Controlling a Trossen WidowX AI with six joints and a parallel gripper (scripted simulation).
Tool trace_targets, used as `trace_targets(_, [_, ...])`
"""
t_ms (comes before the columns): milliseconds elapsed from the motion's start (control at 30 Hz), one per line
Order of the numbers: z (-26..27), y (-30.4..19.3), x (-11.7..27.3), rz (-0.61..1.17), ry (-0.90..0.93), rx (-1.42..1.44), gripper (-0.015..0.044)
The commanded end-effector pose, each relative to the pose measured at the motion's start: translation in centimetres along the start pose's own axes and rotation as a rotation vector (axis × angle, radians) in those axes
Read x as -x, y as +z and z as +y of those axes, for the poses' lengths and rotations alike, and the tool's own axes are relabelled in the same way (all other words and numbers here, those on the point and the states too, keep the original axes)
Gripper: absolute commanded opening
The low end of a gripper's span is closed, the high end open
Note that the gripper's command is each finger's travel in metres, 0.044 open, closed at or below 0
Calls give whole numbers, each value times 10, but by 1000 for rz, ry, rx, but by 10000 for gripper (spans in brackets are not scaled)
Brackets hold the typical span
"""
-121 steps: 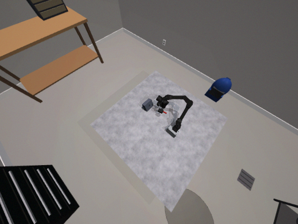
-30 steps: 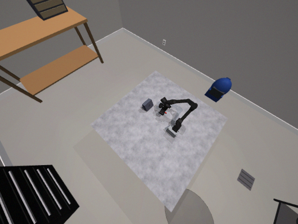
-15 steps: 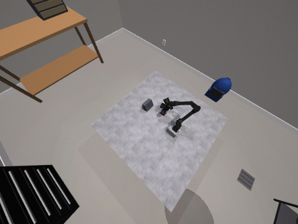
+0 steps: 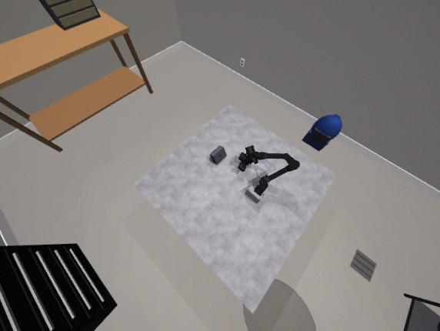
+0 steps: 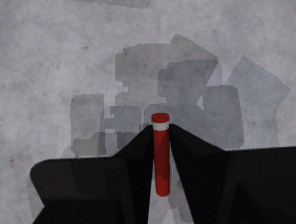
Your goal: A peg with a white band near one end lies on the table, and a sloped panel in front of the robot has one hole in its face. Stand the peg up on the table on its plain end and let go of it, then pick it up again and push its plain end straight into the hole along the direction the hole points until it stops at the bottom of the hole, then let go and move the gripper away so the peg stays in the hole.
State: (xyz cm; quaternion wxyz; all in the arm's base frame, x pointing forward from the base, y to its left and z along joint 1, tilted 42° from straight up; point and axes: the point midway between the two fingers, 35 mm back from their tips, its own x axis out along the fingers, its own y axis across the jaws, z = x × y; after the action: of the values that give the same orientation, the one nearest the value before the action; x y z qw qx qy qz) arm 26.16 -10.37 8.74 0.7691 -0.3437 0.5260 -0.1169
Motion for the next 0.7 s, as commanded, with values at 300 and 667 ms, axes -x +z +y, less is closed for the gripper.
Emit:
trace_targets(300, [1,-5,7,-108,5,8,49])
trace_targets(667, [1,-9,13,-203,5,9,49])
